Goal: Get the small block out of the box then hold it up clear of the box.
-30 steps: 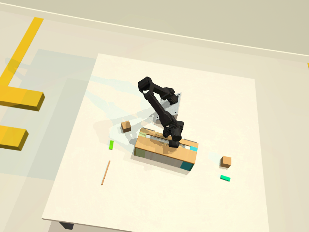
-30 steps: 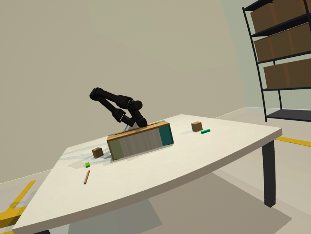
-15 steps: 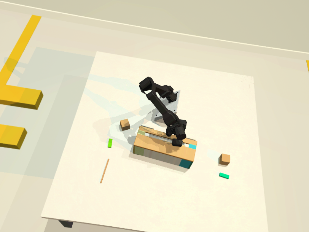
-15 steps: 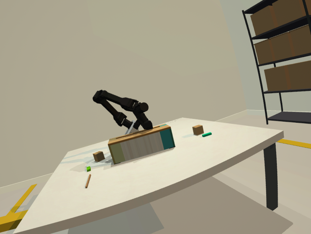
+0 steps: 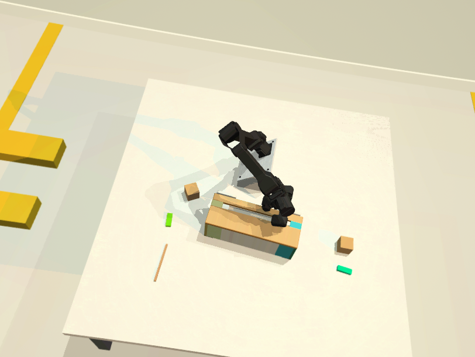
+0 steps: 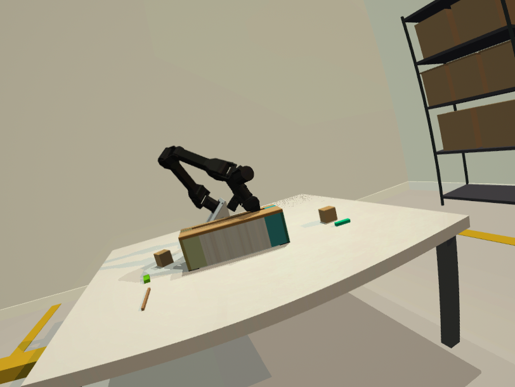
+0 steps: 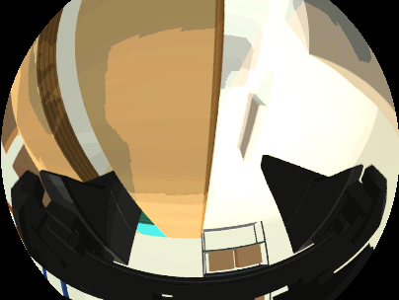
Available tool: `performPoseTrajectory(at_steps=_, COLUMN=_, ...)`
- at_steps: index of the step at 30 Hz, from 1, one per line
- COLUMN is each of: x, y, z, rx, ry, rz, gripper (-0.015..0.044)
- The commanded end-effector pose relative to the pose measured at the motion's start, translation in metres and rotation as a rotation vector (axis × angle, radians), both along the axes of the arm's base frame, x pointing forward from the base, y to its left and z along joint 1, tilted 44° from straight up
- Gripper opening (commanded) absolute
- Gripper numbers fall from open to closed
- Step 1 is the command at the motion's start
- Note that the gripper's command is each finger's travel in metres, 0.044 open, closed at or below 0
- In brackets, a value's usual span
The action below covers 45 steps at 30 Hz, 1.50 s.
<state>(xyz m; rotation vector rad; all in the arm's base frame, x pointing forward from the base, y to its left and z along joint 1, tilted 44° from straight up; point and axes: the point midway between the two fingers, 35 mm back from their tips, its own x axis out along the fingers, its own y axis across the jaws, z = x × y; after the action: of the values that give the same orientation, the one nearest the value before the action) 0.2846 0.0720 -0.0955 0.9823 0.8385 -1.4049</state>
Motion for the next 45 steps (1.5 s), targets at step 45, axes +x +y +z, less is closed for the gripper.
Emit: performPoseTrajectory(at_steps=45, x=-0.027, y=0.069, z=0.026, rx=-0.27, ry=0.916, rz=1.904, gripper=0.0285)
